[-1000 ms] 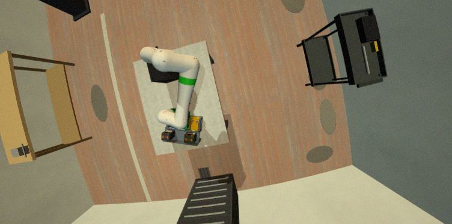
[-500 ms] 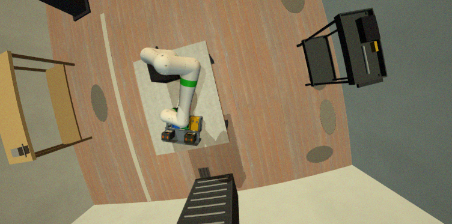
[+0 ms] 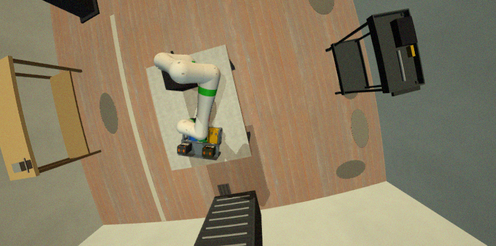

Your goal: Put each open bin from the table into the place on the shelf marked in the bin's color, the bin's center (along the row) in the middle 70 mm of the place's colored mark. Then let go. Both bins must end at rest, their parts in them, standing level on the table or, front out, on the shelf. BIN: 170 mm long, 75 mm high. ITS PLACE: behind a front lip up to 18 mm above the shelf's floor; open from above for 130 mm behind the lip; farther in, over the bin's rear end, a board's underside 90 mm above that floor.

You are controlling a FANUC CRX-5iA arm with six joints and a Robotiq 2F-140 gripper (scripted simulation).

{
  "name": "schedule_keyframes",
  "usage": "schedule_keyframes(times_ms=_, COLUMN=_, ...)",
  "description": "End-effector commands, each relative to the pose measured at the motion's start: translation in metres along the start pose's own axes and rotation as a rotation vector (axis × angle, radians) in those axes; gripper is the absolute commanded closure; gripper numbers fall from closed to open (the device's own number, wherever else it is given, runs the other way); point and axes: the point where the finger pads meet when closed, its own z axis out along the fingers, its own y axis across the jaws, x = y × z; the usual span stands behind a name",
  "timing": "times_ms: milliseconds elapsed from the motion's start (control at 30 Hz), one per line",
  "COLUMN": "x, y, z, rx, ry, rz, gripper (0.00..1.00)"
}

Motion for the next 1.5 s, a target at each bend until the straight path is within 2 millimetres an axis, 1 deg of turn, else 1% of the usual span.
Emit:
schedule_keyframes(times_ms=0, x=0.000, y=0.000, z=0.000, rx=0.000, ry=0.000, rz=0.000, gripper=1.00)
schedule_keyframes(times_ms=667, x=0.000, y=0.001, z=0.000, rx=0.000, ry=0.000, rz=0.000, gripper=1.00)
schedule_keyframes(times_ms=1467, x=0.000, y=0.017, z=0.000, rx=0.000, ry=0.000, rz=0.000, gripper=1.00)
